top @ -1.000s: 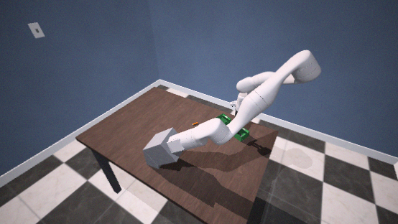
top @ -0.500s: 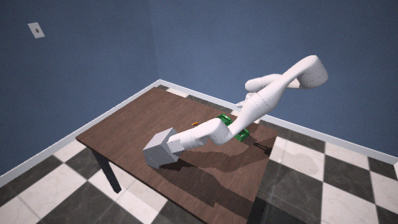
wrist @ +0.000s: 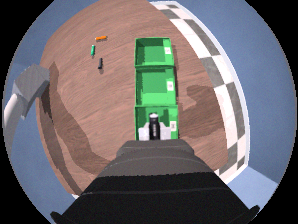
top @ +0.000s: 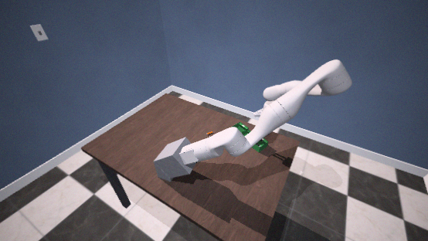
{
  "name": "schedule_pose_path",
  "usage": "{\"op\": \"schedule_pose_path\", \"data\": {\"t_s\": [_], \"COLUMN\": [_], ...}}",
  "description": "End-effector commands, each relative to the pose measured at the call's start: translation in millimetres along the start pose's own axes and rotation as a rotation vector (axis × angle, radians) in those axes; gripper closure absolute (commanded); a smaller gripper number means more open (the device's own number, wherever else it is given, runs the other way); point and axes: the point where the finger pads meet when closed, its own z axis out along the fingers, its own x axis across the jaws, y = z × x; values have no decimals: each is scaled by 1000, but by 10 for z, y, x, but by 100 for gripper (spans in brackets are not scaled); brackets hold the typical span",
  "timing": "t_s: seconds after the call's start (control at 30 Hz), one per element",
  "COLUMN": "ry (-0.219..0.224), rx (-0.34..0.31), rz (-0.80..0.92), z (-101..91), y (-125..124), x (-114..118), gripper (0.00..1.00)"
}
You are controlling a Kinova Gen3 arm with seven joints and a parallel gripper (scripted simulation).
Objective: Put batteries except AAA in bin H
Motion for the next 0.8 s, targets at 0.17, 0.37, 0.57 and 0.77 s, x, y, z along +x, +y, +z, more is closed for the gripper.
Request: {"op": "schedule_pose_path", "data": {"t_s": [0.17, 0.37, 0.57, 0.77], "ry": [-6, -6, -8, -6], "rx": [-5, -5, -9, -6], "rz": [6, 6, 6, 3], "z": [202, 282, 311, 290], "y": [18, 18, 27, 11], "x": [-26, -25, -54, -42], "gripper": [69, 69, 69, 69]}}
